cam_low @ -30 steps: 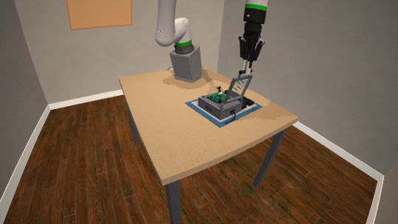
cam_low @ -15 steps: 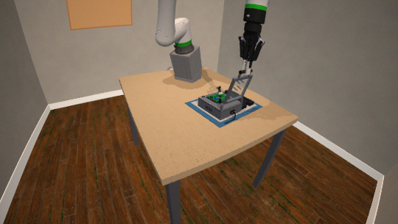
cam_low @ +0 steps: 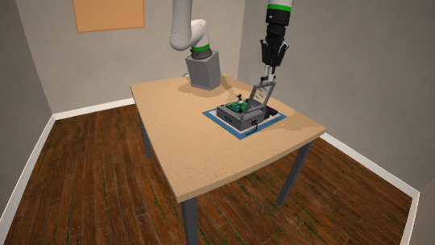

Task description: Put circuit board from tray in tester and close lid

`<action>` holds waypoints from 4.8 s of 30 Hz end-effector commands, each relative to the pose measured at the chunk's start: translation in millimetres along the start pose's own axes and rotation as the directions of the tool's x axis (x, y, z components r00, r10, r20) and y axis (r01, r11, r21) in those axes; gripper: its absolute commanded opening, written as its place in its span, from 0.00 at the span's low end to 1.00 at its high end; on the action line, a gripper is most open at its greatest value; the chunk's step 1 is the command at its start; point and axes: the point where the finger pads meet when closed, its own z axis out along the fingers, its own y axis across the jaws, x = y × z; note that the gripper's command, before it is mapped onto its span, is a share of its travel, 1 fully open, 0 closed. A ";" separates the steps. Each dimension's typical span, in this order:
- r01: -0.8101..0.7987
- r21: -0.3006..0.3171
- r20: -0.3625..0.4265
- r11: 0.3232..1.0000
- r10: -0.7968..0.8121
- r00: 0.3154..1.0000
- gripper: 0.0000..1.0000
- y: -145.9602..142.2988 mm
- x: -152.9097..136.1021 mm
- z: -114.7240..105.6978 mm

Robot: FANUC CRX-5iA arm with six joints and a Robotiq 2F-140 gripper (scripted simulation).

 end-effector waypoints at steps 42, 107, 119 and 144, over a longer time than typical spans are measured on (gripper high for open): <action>0.000 0.000 0.000 1.000 0.000 1.000 0.00 23.2 -0.1 -4.4; 0.000 0.000 0.000 1.000 0.000 1.000 0.00 108.8 -0.1 5.8; 0.000 0.000 0.000 1.000 0.000 1.000 0.00 126.3 -0.1 13.3; 0.000 0.000 0.000 1.000 0.000 1.000 0.00 161.9 0.0 36.4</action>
